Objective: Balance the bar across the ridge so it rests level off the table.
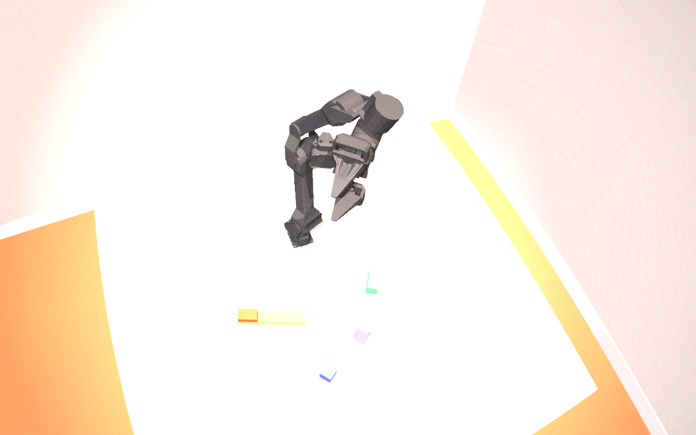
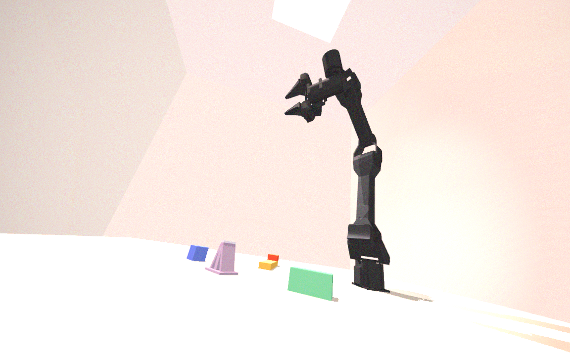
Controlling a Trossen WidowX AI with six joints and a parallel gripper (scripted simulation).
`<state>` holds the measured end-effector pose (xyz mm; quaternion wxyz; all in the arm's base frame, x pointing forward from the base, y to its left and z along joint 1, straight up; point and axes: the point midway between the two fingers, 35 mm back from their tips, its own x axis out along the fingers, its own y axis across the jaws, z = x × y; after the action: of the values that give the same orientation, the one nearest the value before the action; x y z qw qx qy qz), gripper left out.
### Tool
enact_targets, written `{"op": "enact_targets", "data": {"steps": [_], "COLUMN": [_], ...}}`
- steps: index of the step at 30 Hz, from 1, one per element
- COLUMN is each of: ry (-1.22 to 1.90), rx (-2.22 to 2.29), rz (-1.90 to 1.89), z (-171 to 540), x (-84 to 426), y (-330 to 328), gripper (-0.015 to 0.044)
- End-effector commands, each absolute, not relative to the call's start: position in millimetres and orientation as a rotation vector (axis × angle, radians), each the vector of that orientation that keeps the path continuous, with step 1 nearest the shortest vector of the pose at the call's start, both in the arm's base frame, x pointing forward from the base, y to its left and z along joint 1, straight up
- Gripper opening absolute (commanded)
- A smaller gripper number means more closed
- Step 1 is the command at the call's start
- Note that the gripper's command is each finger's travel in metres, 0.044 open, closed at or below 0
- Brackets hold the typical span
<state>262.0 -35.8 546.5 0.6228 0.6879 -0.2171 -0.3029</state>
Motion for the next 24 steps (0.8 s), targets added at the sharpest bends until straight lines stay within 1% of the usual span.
{"op": "enact_targets", "data": {"steps": [1,3,4,24], "ry": [-0.495,-0.469,-0.449,-0.017], "rx": [1.575,1.531,1.499,0.872], "rz": [-0.698,-0.712,-0.723,-0.863], "z": [546.1,542.6,540.0,480.9], "x": [262.4,265.4,267.6,305.9], "y": [-35.9,-36.4,-36.8,-53.4], "gripper": [0.0374,0.0321,0.0315,0.0315]}}
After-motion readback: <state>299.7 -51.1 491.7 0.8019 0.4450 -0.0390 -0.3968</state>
